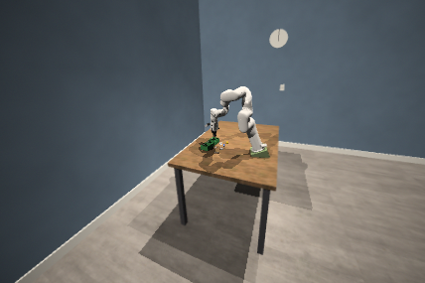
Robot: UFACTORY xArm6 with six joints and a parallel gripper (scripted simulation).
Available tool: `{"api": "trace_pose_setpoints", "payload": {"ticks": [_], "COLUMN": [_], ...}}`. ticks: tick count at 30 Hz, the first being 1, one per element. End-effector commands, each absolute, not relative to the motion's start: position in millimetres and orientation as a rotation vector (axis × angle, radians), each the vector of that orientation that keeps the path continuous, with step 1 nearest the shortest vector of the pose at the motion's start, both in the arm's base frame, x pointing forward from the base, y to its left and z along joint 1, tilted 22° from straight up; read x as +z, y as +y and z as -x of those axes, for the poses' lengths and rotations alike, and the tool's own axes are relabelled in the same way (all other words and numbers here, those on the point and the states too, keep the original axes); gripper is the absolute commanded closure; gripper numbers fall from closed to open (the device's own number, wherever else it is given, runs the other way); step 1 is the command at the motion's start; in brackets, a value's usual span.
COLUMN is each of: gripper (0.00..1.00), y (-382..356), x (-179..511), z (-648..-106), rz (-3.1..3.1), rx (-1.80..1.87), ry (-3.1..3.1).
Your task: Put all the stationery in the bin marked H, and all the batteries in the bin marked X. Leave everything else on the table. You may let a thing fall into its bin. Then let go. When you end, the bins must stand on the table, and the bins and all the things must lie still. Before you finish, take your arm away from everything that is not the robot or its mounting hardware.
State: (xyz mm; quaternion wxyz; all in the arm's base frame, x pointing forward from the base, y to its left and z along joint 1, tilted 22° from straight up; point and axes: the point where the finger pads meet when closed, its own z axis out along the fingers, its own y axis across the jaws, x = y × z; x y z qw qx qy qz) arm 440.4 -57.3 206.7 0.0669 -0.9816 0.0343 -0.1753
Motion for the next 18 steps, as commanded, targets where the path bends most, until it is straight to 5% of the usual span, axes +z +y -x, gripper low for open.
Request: {"api": "trace_pose_setpoints", "payload": {"ticks": [1, 18], "gripper": [0.93, 0.93], "y": [-56, -52], "x": [198, 161], "z": [-445, -459], "rz": [2.959, 2.959], "rx": [-0.531, -0.530], "ry": [0.103, 0.104]}}
